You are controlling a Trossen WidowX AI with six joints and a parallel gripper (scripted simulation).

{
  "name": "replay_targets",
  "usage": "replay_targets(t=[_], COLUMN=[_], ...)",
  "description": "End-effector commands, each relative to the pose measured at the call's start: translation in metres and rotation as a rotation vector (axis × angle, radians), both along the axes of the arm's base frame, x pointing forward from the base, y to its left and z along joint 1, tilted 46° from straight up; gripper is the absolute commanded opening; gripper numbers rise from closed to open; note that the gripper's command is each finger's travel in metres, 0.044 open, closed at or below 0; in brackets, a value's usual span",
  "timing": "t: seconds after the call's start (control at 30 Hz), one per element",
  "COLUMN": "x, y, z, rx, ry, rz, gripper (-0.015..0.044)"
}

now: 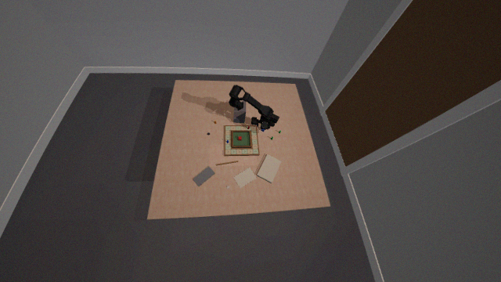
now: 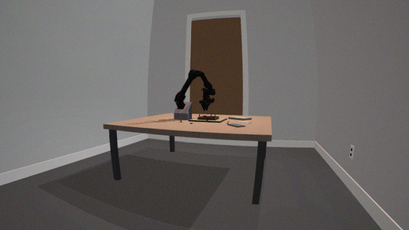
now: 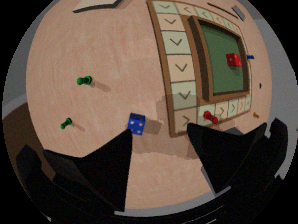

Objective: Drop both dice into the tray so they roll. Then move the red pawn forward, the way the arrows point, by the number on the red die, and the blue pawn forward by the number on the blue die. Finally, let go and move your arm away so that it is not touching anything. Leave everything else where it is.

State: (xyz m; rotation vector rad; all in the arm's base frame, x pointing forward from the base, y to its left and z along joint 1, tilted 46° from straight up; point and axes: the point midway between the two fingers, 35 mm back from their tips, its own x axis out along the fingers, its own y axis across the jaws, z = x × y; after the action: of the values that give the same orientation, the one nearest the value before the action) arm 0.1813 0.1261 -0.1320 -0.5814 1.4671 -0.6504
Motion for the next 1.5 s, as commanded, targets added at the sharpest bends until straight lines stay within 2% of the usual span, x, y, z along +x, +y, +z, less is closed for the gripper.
replay_targets(t=[0.0,0.4,0.7,1.47], x=[-0.019,-0.020,-0.019,-0.019], y=[0.020,0.019,-0.002,-0.025], z=[-0.025,-0.025,-0.046,-0.068], rx=[0.016,0.016,0.015,0.014], ry=[-0.243,-0.243,-0.244,-0.245], rz=[-0.220,-0.220,-0.219,-0.219], gripper=[0.0275,0.0275,0.0275,0.0275])
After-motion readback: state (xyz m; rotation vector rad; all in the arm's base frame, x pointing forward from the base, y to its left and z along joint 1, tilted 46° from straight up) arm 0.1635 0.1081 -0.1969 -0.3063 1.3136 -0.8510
